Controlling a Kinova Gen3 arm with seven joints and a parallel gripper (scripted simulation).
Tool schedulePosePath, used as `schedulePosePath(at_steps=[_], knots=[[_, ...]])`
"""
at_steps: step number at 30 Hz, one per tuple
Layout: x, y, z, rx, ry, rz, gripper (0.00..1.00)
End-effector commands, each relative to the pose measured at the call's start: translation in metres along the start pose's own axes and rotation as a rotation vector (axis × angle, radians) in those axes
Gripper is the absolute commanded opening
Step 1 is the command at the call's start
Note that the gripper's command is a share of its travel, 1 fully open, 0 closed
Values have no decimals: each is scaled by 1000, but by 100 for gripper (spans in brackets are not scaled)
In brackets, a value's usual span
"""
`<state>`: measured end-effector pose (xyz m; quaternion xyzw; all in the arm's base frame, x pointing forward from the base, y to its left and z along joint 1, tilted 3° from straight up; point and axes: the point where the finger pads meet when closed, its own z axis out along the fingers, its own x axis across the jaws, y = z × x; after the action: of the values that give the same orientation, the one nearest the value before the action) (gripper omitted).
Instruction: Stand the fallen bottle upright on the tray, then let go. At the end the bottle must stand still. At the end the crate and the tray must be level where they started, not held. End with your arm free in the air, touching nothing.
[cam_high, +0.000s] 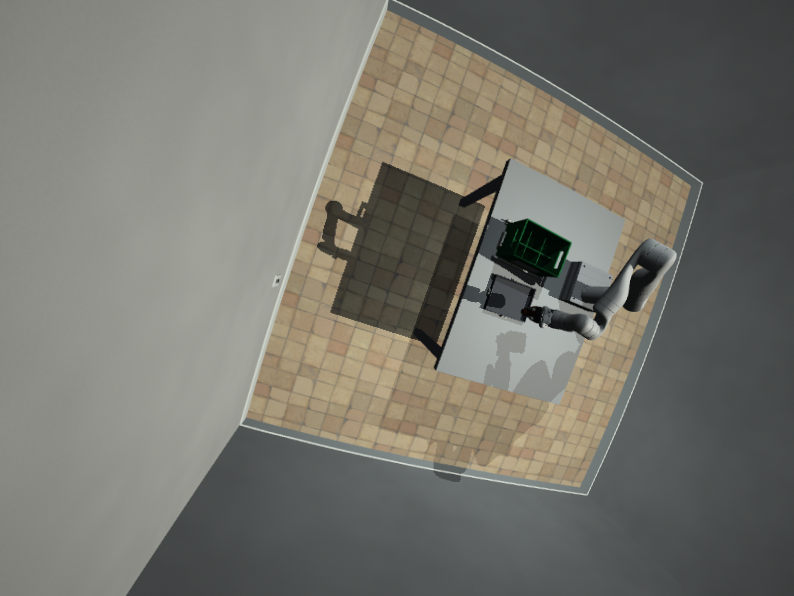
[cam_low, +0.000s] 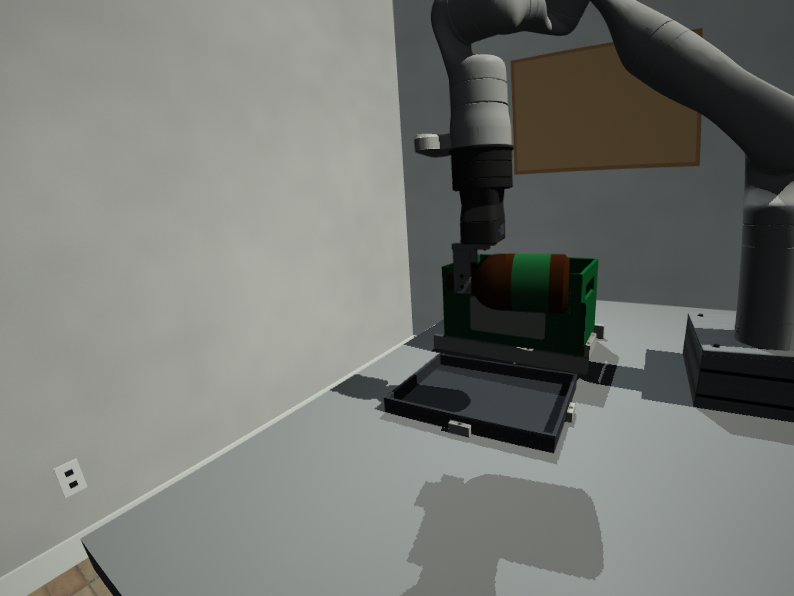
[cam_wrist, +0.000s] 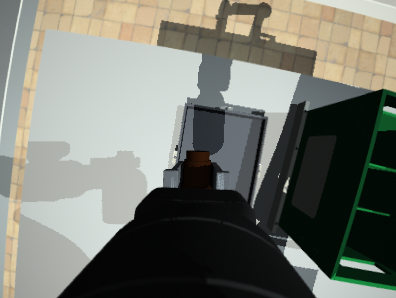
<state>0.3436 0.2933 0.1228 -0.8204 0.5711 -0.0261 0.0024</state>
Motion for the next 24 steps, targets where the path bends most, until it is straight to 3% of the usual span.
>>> schedulePosePath(at_steps=[1,24], knots=[[-1,-1,-1,3,1,23,0],[-1,0,-1,4,0,217,0]])
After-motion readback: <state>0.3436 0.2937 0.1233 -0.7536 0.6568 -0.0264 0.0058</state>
